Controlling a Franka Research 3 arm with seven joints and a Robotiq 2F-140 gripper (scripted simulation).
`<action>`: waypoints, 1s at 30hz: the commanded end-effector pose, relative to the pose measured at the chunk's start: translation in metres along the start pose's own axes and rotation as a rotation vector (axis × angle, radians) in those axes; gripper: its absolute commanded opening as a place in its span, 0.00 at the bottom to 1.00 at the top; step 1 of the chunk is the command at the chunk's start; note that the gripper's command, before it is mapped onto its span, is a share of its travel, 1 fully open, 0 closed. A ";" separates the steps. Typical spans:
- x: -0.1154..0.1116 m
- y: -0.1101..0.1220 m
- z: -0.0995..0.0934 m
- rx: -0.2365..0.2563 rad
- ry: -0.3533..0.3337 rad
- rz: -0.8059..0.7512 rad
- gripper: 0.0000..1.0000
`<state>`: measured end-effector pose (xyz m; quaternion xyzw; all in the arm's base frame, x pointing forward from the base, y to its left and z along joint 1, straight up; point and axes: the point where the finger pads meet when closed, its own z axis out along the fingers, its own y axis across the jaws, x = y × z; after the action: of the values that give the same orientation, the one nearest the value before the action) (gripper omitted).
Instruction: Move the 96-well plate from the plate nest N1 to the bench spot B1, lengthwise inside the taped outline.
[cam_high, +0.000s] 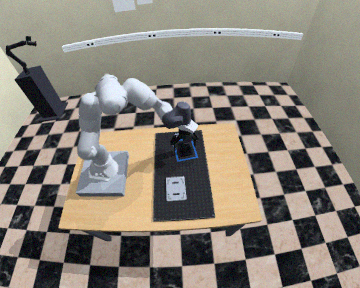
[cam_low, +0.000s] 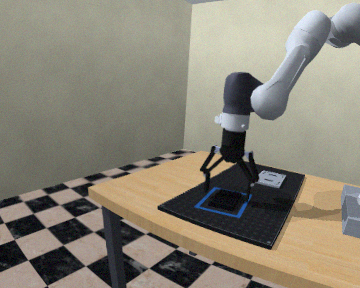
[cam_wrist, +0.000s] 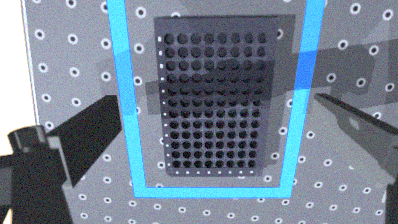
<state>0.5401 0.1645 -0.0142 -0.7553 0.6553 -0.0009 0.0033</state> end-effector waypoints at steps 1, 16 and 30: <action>0.000 0.000 0.001 0.000 0.001 0.003 1.00; 0.000 0.000 -0.020 0.000 0.001 0.003 1.00; 0.000 0.000 -0.055 0.000 0.001 0.003 1.00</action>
<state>0.5434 0.1652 0.0343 -0.7513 0.6598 -0.0050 0.0079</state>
